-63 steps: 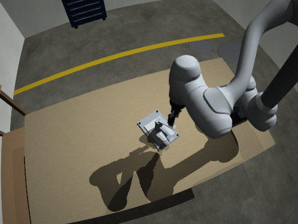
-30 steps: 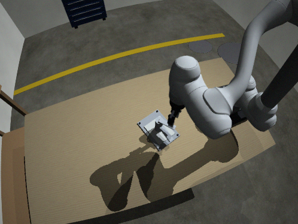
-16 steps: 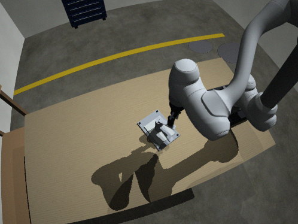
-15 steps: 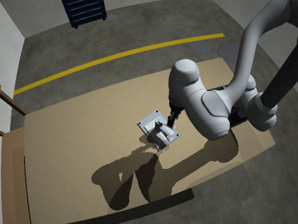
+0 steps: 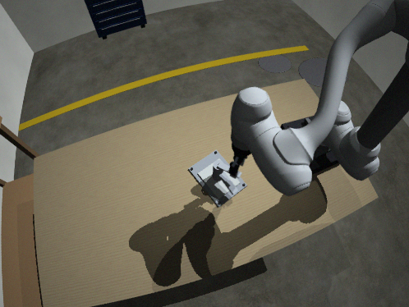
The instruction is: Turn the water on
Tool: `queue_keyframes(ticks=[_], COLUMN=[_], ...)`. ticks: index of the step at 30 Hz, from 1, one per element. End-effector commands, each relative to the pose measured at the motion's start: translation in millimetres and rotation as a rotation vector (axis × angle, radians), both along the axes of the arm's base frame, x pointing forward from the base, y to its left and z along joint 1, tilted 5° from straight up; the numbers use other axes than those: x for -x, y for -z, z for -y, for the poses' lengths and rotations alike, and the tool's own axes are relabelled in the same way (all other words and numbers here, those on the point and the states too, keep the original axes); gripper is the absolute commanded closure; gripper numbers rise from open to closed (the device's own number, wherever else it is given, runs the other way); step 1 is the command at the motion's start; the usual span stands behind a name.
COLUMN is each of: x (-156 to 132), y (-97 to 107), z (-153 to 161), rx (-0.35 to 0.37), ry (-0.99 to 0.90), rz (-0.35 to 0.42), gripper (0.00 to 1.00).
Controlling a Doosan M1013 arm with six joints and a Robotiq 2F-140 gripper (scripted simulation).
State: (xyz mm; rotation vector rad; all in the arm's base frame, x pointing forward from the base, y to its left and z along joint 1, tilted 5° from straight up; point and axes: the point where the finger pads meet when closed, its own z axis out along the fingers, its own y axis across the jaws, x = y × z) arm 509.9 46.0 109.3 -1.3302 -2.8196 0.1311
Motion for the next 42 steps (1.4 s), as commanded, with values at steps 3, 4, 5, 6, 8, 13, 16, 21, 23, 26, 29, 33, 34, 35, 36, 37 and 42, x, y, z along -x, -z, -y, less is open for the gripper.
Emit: queue_keyframes(ticks=[3, 4, 5, 6, 8, 13, 16, 21, 23, 26, 29, 33, 34, 35, 36, 37, 42], x=[0.3, 0.3, 0.4, 0.4, 0.5, 0.7, 0.7, 0.7, 0.7, 0.7, 0.7, 0.7, 0.7, 0.7, 0.7, 0.7, 0.7], y=[5.3, 6.4, 7.4, 8.3, 9.9, 12.3, 12.6, 13.0, 13.0, 13.0, 13.0, 13.0, 13.0, 13.0, 13.0, 13.0, 13.0], z=[0.4, 0.4, 0.5, 0.6, 0.7, 0.8, 0.9, 0.9, 0.9, 0.9, 0.9, 0.9, 0.9, 0.9, 0.9, 0.9, 0.9], rx=[0.000, 0.000, 0.000, 0.000, 0.000, 0.000, 0.000, 0.000, 0.000, 0.000, 0.000, 0.000, 0.000, 0.000, 0.000, 0.000, 0.000], ry=[0.000, 0.000, 0.000, 0.000, 0.000, 0.000, 0.000, 0.000, 0.000, 0.000, 0.000, 0.000, 0.000, 0.000, 0.000, 0.000, 0.000], rz=[0.000, 0.000, 0.000, 0.000, 0.000, 0.000, 0.000, 0.000, 0.000, 0.000, 0.000, 0.000, 0.000, 0.000, 0.000, 0.000, 0.000], gripper=[0.63, 0.63, 0.63, 0.63, 0.63, 0.63, 0.63, 0.63, 0.63, 0.63, 0.63, 0.63, 0.63, 0.63, 0.63, 0.63, 0.63])
